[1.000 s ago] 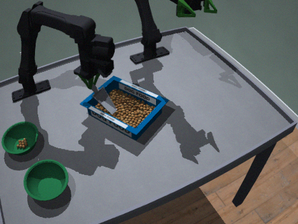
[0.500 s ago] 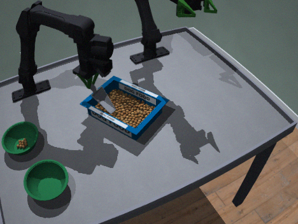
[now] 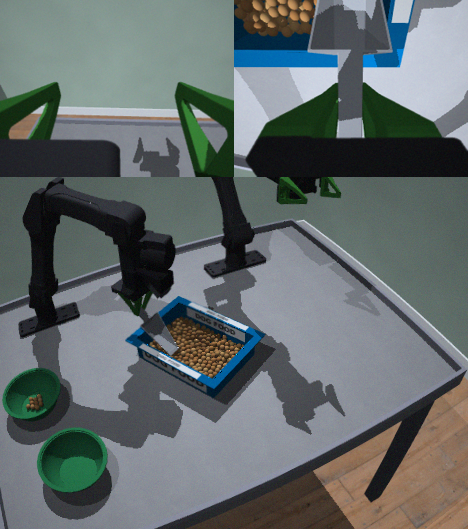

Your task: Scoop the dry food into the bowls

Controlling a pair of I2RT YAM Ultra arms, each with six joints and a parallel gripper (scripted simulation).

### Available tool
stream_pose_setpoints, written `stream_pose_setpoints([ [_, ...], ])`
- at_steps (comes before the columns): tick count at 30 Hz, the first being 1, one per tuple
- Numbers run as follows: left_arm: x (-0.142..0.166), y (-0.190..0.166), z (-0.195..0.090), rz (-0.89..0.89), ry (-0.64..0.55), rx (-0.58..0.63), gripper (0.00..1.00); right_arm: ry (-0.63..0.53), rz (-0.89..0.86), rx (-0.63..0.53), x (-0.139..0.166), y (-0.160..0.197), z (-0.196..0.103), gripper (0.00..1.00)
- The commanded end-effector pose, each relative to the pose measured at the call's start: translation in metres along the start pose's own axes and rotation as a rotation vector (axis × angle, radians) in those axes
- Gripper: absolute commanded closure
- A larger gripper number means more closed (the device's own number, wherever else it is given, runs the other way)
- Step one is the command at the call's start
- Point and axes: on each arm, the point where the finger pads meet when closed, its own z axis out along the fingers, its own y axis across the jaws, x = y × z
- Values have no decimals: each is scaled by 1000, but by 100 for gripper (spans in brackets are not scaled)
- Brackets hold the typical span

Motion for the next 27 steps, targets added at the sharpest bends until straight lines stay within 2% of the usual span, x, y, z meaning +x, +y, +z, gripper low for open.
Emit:
stream_pose_setpoints([
  [1,-21,0,-5,0,-55,0,0,-107,3,-28,-17,6,-23,100],
  [2,-21,0,-5,0,-55,0,0,-84,3,-24,-10,4,-24,100],
  [4,-21,0,-5,0,-55,0,0,-44,3,-12,-4,-2,-3,100],
  [6,-21,0,-5,0,-55,0,0,-20,5,-6,-10,-2,10,100],
  [10,-21,0,-5,0,-55,0,0,-30,3,-8,-8,-2,10,100],
  [11,-21,0,-5,0,-55,0,0,-59,6,-16,-15,-2,3,100],
  [12,-21,0,-5,0,-55,0,0,-32,3,-8,-15,-1,14,100],
  [15,-21,0,-5,0,-55,0,0,-46,-1,-12,-12,2,6,100],
  [17,-21,0,-5,0,-55,0,0,-4,4,-2,-11,-2,25,100],
  [20,-21,0,-5,0,-55,0,0,-72,1,-19,-21,3,1,100],
  [22,-21,0,-5,0,-55,0,0,-76,1,-20,-19,2,-5,100],
  [26,-21,0,-5,0,-55,0,0,-93,2,-24,-23,2,-5,100],
  [27,-21,0,-5,0,-55,0,0,-53,5,-13,-26,0,11,100],
])
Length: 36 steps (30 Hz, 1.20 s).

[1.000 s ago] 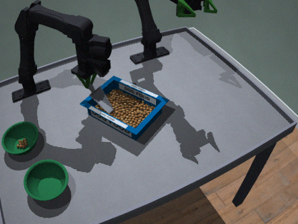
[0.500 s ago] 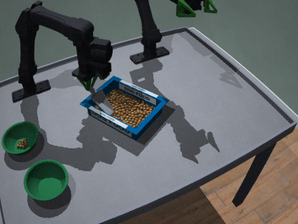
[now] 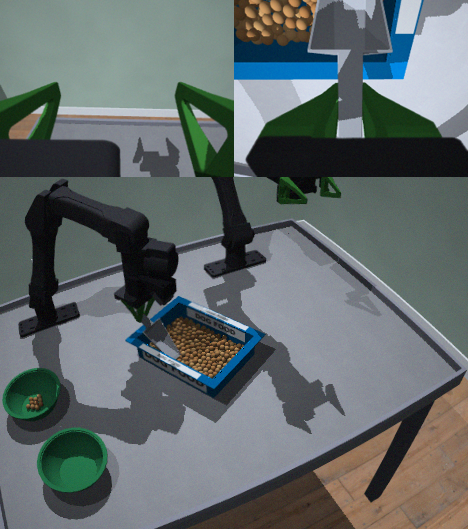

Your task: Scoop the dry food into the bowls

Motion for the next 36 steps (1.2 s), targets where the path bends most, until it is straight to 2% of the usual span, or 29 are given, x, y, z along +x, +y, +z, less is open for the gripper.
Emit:
stream_pose_setpoints([
  [1,-21,0,-5,0,-55,0,0,-62,5,-15,-20,0,-7,100],
  [5,-21,0,-5,0,-55,0,0,-74,1,-18,-19,1,-12,100],
  [9,-21,0,-5,0,-55,0,0,-62,4,-15,-25,0,-5,100],
  [12,-21,0,-5,0,-55,0,0,-11,4,-13,-16,-2,-3,100],
  [19,-21,0,-5,0,-55,0,0,-2,3,-11,-21,-2,1,100],
  [22,-21,0,-5,0,-55,0,0,-5,3,-10,-22,-1,1,100],
  [24,-21,0,-5,0,-55,0,0,-58,-4,-22,-37,4,2,100],
  [26,-21,0,-5,0,-55,0,0,-15,4,-12,-27,-2,15,100],
  [27,-21,0,-5,0,-55,0,0,-95,-10,-25,-33,8,-18,100],
  [36,-21,0,-5,0,-55,0,0,-44,6,-2,-16,-1,-29,100],
])
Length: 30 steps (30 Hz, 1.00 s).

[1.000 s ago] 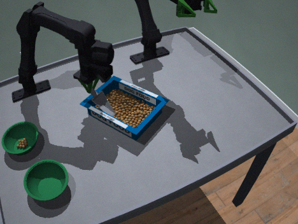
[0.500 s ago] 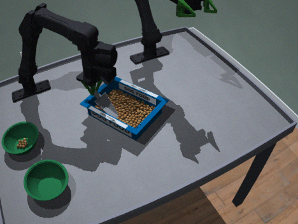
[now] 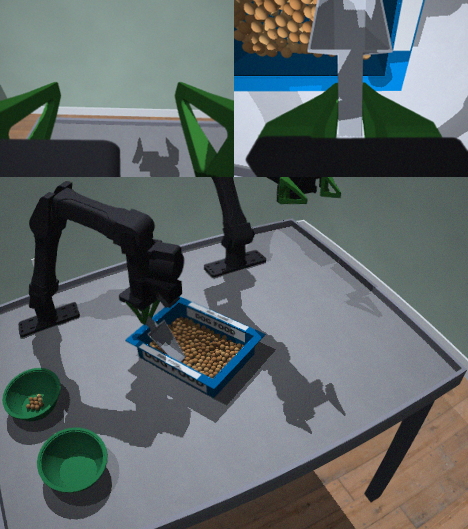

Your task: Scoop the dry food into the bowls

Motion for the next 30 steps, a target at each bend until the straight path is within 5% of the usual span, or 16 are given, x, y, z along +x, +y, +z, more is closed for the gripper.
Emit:
stream_pose_setpoints([
  [1,-21,0,-5,0,-55,0,0,-73,9,-9,-8,0,-29,100],
  [20,-21,0,-5,0,-55,0,0,-67,12,-6,0,-3,-34,100],
  [21,-21,0,-5,0,-55,0,74,-85,9,-16,-2,-1,-47,100],
  [30,-21,0,-5,0,-55,0,74,-109,16,-18,-7,-3,-52,100],
])
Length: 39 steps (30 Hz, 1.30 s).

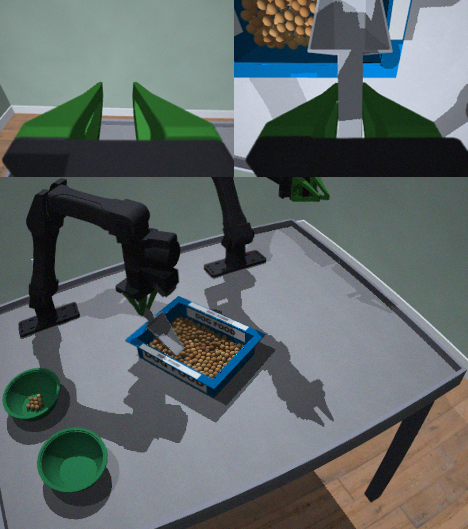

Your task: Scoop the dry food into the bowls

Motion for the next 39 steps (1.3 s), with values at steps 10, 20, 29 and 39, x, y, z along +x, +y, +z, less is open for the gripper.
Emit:
stream_pose_setpoints([
  [10,33,-7,17,-71,57,59,74,-83,14,-12,-11,-2,-26,100],
  [20,110,-55,36,-398,167,354,74,-83,14,-12,-11,-2,-26,100],
  [29,186,-82,24,-640,357,510,74,-83,14,-12,-11,-2,-26,100],
  [39,277,-118,-38,-1024,703,694,74,-83,14,-12,-11,-2,-26,100],
])
